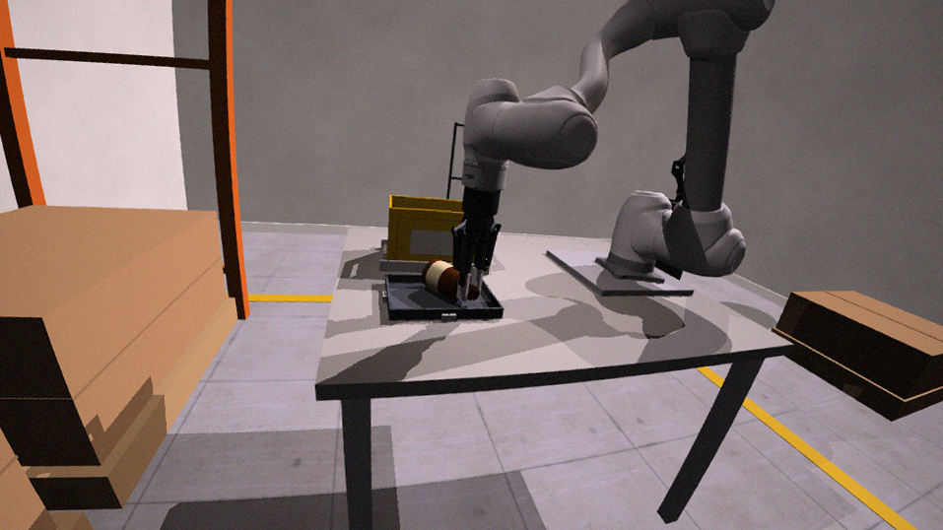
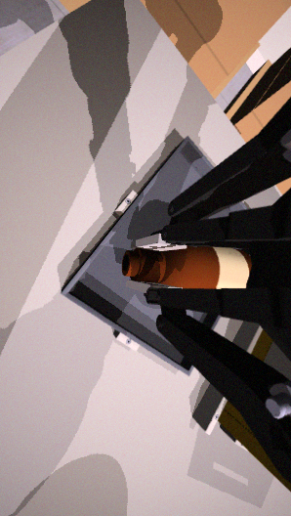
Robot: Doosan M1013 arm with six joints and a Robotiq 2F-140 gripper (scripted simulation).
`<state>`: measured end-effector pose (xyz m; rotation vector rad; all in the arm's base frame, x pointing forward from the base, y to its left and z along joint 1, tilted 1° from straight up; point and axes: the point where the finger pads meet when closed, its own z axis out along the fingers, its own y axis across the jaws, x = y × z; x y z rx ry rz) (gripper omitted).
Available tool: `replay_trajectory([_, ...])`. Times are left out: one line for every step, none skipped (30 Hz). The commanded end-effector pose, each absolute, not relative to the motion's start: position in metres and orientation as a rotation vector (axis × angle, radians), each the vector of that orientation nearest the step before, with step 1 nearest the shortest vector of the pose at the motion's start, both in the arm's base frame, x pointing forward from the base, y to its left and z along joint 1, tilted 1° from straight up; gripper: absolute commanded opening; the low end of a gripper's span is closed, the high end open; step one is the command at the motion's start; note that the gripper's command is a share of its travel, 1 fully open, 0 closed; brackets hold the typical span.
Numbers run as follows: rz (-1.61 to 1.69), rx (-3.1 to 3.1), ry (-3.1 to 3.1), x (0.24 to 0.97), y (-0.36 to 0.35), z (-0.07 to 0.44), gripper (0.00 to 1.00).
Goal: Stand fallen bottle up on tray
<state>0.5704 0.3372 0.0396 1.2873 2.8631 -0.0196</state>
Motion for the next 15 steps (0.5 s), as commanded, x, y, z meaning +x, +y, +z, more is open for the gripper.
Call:
replay_trajectory([-0.019, 1.287, 2.863, 0.5704, 0.3373, 0.0408, 0.1])
replay_trajectory([-0.019, 1.287, 2.863, 0.5704, 0.3373, 0.0413, 0.1])
replay_trajectory([-0.019, 1.287, 2.863, 0.5704, 0.3373, 0.0417, 0.1])
replay_trajectory([-0.019, 1.287, 2.863, 0.5704, 0.3373, 0.0422, 0.1])
replay_trajectory([-0.019, 1.287, 2.863, 0.5704, 0.3373, 0.0427, 0.1])
replay_trajectory([-0.019, 1.287, 2.863, 0.5704, 0.3373, 0.0433, 0.1])
replay_trajectory([-0.019, 1.287, 2.863, 0.5704, 0.3373, 0.0439, 0.1])
replay_trajectory([-0.019, 1.287, 2.863, 0.5704, 0.3373, 0.0445, 0.1])
replay_trajectory([-0.019, 1.287, 2.863, 0.5704, 0.3373, 0.0445, 0.1])
replay_trajectory([-0.019, 1.287, 2.863, 0.5704, 0.3373, 0.0445, 0.1])
replay_trajectory([-0.019, 1.287, 2.863, 0.5704, 0.3373, 0.0452, 0.1])
replay_trajectory([-0.019, 1.287, 2.863, 0.5704, 0.3373, 0.0459, 0.1])
replay_trajectory([-0.019, 1.287, 2.863, 0.5704, 0.3373, 0.0466, 0.1])
replay_trajectory([-0.019, 1.287, 2.863, 0.5704, 0.3373, 0.0474, 0.1])
replay_trajectory([-0.019, 1.287, 2.863, 0.5704, 0.3374, 0.0482, 0.1])
